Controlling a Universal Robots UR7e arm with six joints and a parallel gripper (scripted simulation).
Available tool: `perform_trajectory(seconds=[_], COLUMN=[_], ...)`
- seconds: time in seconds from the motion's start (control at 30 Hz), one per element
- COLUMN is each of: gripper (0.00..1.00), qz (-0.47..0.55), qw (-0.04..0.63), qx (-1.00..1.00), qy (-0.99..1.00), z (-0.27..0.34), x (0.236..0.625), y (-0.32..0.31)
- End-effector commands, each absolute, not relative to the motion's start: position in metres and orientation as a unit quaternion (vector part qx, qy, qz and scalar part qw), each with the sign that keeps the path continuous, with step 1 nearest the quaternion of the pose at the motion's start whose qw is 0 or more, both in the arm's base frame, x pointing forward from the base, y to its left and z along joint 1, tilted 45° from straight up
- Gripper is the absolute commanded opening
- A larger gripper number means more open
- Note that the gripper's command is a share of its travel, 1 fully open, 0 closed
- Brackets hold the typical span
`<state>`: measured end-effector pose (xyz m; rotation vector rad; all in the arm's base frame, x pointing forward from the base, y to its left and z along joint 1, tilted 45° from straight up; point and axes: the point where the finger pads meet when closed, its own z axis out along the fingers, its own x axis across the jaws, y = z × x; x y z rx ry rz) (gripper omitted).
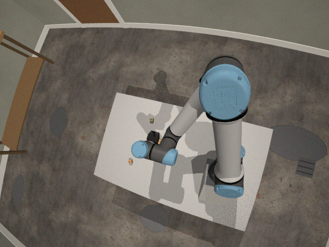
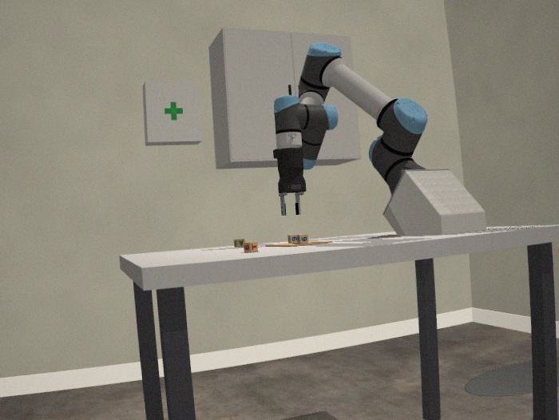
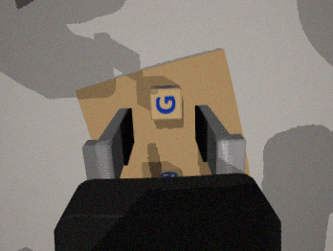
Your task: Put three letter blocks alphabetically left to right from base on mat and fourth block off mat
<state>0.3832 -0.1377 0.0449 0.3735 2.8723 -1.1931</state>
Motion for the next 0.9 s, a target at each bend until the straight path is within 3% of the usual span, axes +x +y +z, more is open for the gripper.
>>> perform_trajectory(seconds=[0.0,0.2,0.23,0.87], gripper=[0.79,0.79,1.0,1.0], qz=[-0.381,-0.381,-0.381,-0.381], qw=[0.003,0.002,0.001,0.001], qx=[0.12,0.12,0.12,0.12], qy=[0.917,0.917,0.917,0.917], z=[0.0518,0.0517,0.0514,0.0511], x=[0.3839,0.3828,0.3825,0.3824], y=[-0.1309,-0.1305,-0.1307,-0.1308])
